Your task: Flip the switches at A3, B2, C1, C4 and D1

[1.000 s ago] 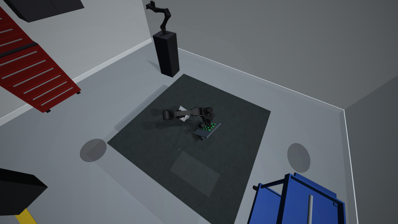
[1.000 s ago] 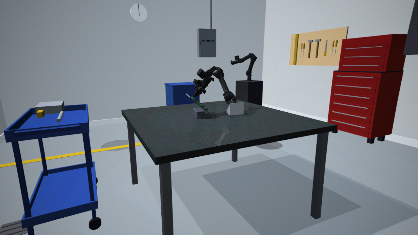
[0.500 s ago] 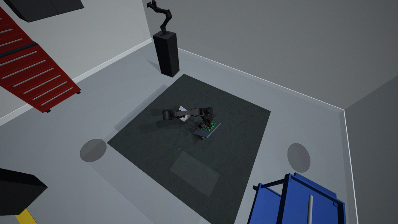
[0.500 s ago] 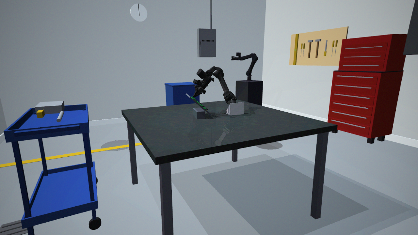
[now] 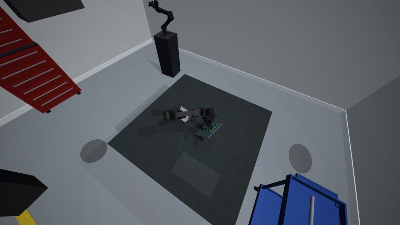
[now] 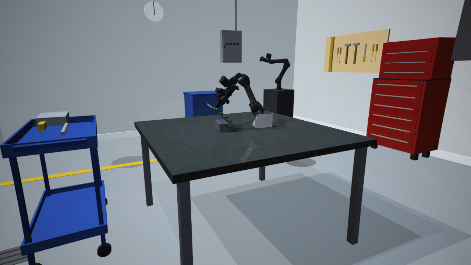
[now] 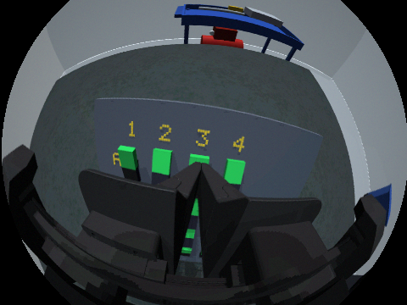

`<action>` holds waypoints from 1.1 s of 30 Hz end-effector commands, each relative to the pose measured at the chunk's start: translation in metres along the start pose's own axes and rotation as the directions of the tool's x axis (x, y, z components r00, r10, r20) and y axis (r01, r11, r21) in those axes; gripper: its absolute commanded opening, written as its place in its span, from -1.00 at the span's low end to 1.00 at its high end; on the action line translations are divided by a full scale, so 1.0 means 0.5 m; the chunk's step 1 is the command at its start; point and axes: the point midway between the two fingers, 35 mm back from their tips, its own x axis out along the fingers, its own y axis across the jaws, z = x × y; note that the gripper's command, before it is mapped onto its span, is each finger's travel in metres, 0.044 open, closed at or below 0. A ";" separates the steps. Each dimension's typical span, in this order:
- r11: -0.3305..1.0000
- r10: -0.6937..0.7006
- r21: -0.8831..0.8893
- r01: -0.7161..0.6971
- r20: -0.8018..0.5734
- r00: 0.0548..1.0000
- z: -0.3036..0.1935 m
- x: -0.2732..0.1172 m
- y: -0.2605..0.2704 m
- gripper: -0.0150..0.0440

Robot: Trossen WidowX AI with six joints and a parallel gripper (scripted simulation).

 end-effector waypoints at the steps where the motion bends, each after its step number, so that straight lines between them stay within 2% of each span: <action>1: 1.000 0.003 -0.004 -0.003 0.000 1.000 0.000 0.002 0.002 -0.49; 3: 1.000 0.003 0.001 -0.003 0.002 1.000 0.000 -0.017 0.003 -0.49; 7: 1.000 0.008 -0.004 -0.008 0.019 1.000 -0.005 -0.112 0.006 -0.49; 9: 1.000 0.006 -0.006 -0.006 0.022 1.000 -0.007 -0.128 0.004 -0.49; 16: 1.000 0.007 -0.006 -0.007 0.022 1.000 -0.011 -0.128 0.007 -0.49; 21: 1.000 0.008 -0.005 -0.008 0.021 1.000 -0.119 -0.126 0.057 -0.49; 26: 1.000 0.008 -0.005 -0.008 0.021 1.000 -0.124 -0.126 0.058 -0.49; 33: 1.000 0.007 -0.005 -0.006 0.049 0.999 -0.124 -0.056 0.058 -0.49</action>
